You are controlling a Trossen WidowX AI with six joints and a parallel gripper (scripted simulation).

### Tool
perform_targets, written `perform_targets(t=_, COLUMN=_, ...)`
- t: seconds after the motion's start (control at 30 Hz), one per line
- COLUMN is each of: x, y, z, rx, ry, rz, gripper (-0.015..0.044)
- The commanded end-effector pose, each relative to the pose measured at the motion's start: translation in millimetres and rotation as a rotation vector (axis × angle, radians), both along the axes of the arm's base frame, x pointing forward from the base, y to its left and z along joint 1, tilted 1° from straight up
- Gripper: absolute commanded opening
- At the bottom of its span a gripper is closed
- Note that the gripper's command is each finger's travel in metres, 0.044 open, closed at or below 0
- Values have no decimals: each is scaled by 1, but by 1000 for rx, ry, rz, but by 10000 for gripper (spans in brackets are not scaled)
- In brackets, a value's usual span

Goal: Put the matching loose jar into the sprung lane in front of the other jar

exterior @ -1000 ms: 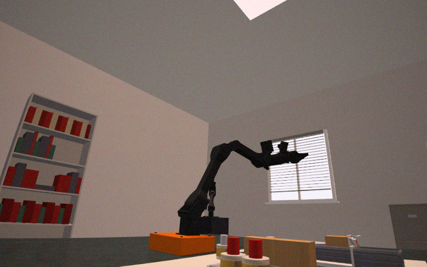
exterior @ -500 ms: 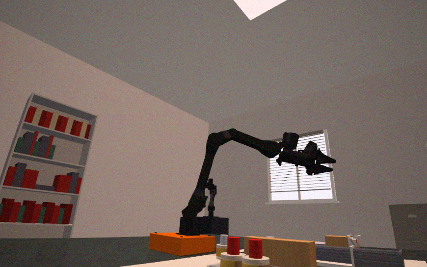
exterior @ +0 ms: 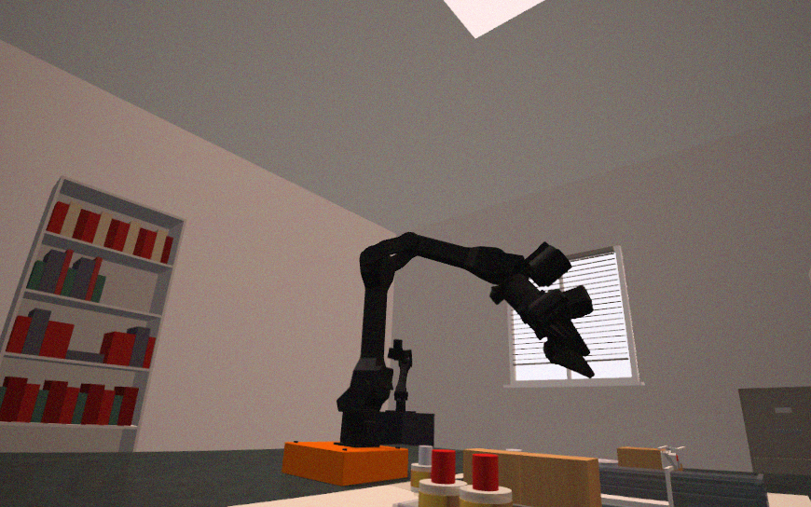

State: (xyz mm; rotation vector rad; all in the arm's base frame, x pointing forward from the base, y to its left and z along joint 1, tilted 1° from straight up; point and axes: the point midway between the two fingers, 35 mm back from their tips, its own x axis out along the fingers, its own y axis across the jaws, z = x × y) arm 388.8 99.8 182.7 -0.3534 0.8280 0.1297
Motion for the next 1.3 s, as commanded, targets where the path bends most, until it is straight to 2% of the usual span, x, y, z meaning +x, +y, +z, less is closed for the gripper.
perform_targets(t=0.0, x=-34, y=-51, z=-27, rx=-17, ry=166, rz=-63, gripper=440)
perform_targets(t=0.23, x=-122, y=-122, z=-66, rx=38, ry=477, rz=-202, gripper=440)
perform_targets(t=0.4, x=-191, y=-135, z=-84, rx=157, ry=696, rz=-308, gripper=440)
perform_targets(t=0.63, x=-193, y=-135, z=-87, rx=162, ry=704, rz=-312, gripper=440)
perform_targets(t=0.77, x=-193, y=-134, z=-122, rx=162, ry=704, rz=-312, gripper=440)
perform_targets(t=1.27, x=-193, y=-134, z=-143, rx=162, ry=704, rz=-312, gripper=440)
